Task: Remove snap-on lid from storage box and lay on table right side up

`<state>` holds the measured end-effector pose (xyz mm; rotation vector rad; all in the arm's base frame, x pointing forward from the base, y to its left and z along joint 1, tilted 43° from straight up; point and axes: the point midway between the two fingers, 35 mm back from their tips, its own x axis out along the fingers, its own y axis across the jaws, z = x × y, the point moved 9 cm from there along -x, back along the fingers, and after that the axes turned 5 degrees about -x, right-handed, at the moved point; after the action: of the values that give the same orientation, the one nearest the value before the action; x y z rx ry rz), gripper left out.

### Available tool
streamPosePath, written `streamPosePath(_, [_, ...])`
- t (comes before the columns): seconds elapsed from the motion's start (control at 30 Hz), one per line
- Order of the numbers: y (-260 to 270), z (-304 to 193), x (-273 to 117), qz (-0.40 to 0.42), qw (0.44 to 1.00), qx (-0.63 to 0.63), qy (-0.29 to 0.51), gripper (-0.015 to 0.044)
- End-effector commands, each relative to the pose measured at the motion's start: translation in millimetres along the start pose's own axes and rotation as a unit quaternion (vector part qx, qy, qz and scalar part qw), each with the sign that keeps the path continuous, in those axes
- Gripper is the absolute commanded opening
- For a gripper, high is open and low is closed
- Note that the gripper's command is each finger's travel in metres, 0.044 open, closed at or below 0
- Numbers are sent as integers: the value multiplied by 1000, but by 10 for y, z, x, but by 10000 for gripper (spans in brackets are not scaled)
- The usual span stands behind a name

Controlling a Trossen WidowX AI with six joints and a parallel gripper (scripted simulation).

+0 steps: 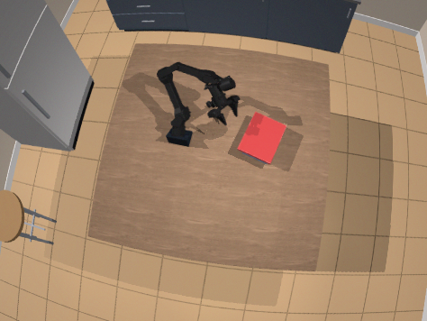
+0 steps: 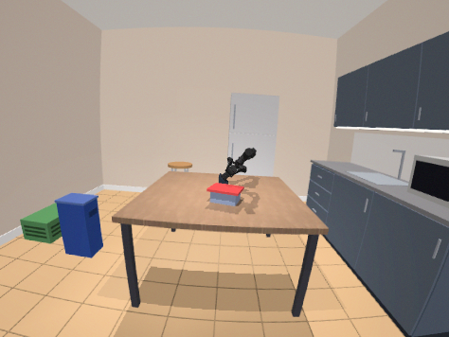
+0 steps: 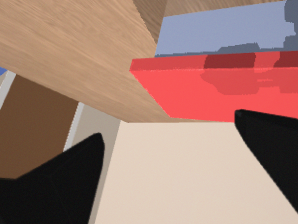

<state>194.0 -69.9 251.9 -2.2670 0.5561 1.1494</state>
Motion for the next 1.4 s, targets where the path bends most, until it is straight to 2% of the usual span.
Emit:
streamPosePath(0.0, [6,-10,-9,0,1000,0,0,374])
streamPosePath(0.07, [13,-21,-16,-1,1000,9,0,321])
streamPosePath(0.17, [20,-32,4,-12,992,128,0,243])
streamPosePath(0.27, [31,-45,29,-26,960,279,-5,235])
streamPosePath(0.37, [42,-59,52,-39,905,424,-13,235])
streamPosePath(0.43, [44,-61,57,-41,890,453,-15,235])
streamPosePath(0.5, [52,-69,71,-47,844,533,-22,235])
streamPosePath(0.7, [77,-95,113,-61,645,760,-53,235])
streamPosePath(0.77, [80,-98,118,-62,618,782,-57,235])
streamPosePath(0.8, [84,-101,123,-62,584,807,-62,235])
streamPosePath(1.03, [118,-130,167,-53,263,957,-109,235])
streamPosePath(1.1, [122,-132,171,-51,231,965,-113,235])
streamPosePath(1.27, [147,-150,197,-28,-6,989,-144,235])
streamPosePath(1.37, [161,-159,209,-15,-110,981,-157,235])
